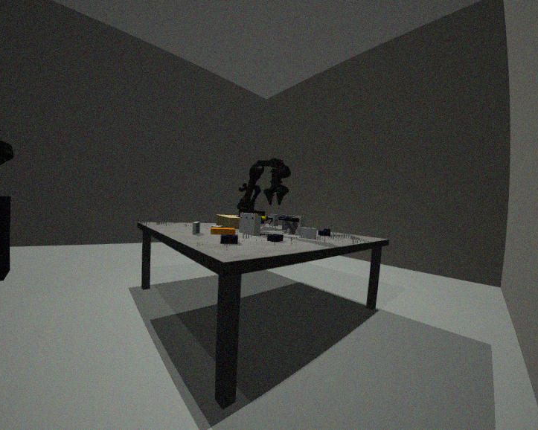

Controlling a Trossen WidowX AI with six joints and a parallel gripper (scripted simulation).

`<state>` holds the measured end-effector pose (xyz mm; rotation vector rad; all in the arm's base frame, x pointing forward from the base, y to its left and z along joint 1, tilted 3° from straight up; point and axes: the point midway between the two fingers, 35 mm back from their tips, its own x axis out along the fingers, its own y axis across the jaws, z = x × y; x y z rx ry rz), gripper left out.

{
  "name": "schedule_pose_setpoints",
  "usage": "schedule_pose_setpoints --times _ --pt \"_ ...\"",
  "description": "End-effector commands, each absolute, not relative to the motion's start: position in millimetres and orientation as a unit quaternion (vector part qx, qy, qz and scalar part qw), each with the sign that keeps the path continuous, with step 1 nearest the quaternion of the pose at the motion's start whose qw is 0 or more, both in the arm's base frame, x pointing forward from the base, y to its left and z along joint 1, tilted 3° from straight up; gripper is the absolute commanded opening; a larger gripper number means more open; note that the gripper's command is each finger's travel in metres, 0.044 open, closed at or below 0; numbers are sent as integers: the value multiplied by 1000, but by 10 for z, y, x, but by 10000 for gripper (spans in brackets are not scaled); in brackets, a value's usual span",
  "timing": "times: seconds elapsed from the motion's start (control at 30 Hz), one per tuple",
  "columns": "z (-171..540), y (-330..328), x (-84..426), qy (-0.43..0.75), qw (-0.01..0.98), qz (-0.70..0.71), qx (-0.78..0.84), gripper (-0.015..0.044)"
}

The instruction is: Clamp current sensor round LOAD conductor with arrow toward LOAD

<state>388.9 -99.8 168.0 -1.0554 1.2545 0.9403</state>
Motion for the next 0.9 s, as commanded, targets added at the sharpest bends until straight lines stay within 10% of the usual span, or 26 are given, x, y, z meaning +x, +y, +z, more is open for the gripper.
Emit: schedule_pose_setpoints --times 0.0,0.53,0.87 --pt "1665 -1003 3886 539 583 405 -453 440" --pt "1673 -1013 3878 537 589 405 -449 440" --pt "1538 -1740 3224 402 785 391 -264 440"
